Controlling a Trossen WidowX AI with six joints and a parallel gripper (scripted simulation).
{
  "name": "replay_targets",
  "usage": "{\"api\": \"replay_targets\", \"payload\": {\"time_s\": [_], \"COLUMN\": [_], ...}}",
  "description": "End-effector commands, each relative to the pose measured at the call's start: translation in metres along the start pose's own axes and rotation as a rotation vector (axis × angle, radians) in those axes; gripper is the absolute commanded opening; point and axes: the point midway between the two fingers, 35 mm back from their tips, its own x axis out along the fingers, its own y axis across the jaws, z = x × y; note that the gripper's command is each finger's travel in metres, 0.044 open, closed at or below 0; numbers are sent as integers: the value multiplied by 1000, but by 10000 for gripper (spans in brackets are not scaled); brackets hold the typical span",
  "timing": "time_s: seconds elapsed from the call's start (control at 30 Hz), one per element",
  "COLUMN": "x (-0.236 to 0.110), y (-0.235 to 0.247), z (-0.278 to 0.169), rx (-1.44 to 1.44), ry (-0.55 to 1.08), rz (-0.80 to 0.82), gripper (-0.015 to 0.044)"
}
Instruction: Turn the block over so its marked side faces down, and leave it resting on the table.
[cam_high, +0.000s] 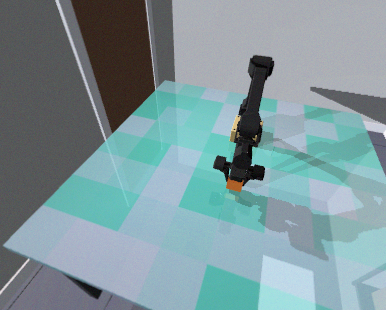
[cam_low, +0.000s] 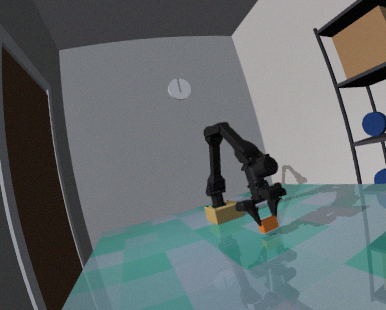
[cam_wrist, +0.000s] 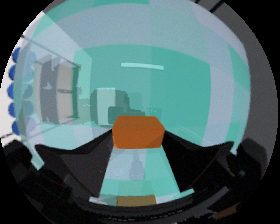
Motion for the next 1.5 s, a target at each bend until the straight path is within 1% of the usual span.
{"api": "replay_targets", "payload": {"time_s": [0.0, 0.73, 1.0, 1.47], "x": [-2, -2, -2, 29], "y": [-1, 0, 0, 1], "z": [2, -7, -7, 4], "rx": [-7, -1, -1, -5], "ry": [-76, -398, -410, -592], "rz": [-6, -3, -3, -4], "gripper": [0, 0, 0, 0]}}
